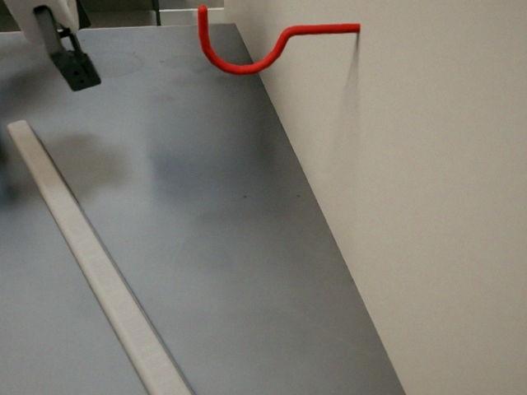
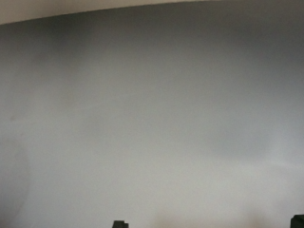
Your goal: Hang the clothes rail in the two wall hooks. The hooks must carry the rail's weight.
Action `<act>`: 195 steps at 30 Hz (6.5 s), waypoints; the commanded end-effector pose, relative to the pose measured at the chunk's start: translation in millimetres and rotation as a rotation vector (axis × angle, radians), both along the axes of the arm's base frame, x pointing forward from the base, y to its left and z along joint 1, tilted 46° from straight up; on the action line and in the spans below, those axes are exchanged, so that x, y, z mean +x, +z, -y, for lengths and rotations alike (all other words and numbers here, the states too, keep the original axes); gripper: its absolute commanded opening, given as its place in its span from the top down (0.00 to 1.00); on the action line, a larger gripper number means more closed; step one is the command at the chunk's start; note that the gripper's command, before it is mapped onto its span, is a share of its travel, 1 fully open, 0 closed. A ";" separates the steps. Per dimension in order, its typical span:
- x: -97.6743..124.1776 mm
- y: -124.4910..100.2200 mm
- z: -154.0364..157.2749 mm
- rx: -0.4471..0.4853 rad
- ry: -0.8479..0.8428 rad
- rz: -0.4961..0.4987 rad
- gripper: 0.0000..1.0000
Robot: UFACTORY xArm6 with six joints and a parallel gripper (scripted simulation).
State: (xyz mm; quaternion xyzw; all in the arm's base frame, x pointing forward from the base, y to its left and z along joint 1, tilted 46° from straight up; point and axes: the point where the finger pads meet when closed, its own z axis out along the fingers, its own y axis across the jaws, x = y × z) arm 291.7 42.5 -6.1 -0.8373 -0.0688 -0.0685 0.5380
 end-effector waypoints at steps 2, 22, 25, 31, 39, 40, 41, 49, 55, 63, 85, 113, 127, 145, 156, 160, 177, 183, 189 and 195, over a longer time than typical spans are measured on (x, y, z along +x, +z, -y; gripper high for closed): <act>0.2 -10.8 11.7 -0.032 -0.031 -0.131 0.00; 0.3 -49.0 56.2 -0.190 -0.247 -0.633 0.00; 0.7 -54.2 62.9 -0.220 -0.295 -0.716 0.00; 1.7 -64.2 76.7 -0.274 -0.389 -0.860 0.00; 4.1 -78.8 97.9 -0.332 -0.507 -1.011 0.00; 4.1 -78.8 97.9 -0.341 -0.528 -1.035 0.00; 4.3 -79.7 99.3 -0.350 -0.549 -1.059 0.00; 5.1 -83.4 105.1 -0.364 -0.581 -1.094 0.00; 5.1 -83.4 105.1 -0.364 -0.581 -1.094 0.00; 5.8 -80.0 108.6 -0.364 -0.581 -1.094 0.00; 3.1 -95.1 93.3 -0.364 -0.581 -1.094 0.00; -2.4 -125.5 62.7 -0.363 -0.580 -1.095 0.00; -4.9 -139.5 48.6 -0.363 -0.580 -1.095 0.00; -7.4 -153.5 34.4 -0.363 -0.580 -1.095 0.00; -7.5 -153.9 34.0 -0.363 -0.580 -1.095 0.00; -7.9 -155.8 32.1 -0.363 -0.580 -1.095 0.00; -9.1 -162.8 25.0 -0.363 -0.580 -1.095 0.00; -9.6 -165.6 22.2 -0.363 -0.580 -1.095 0.00; -10.0 -167.5 20.3 -0.363 -0.580 -1.095 0.00; -10.5 -170.3 17.4 -0.363 -0.580 -1.095 0.00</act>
